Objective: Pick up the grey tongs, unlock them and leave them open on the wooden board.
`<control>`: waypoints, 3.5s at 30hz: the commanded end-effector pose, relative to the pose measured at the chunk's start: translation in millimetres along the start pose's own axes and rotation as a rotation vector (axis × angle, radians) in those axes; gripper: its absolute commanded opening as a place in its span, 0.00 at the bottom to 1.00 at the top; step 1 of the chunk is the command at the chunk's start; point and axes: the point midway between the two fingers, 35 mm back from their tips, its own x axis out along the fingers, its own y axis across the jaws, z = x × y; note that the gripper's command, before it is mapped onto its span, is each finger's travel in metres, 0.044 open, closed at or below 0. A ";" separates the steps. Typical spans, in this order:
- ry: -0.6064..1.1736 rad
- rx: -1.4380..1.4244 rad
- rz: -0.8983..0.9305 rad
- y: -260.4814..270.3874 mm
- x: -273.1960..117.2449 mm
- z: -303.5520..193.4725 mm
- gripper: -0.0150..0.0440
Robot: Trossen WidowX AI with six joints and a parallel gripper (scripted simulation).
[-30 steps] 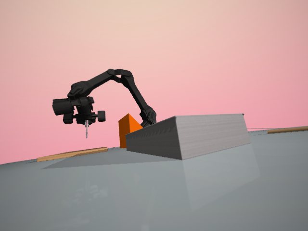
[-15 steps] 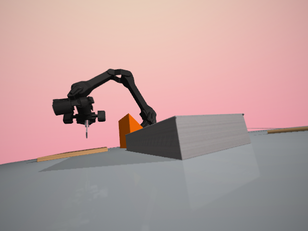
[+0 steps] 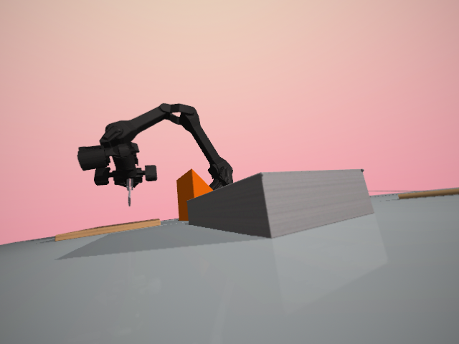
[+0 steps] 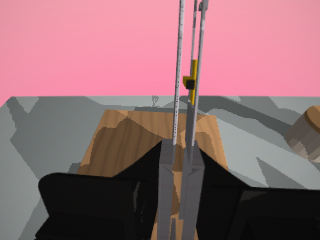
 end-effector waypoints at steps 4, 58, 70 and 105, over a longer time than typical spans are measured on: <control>0.229 -0.012 -0.051 1.6 10.0 4.0 0.00; 1.133 0.011 0.019 3.4 35.2 12.0 0.00; 1.133 0.012 0.018 4.7 44.4 -5.7 0.00; 1.132 0.011 0.015 1.3 66.7 -58.6 0.00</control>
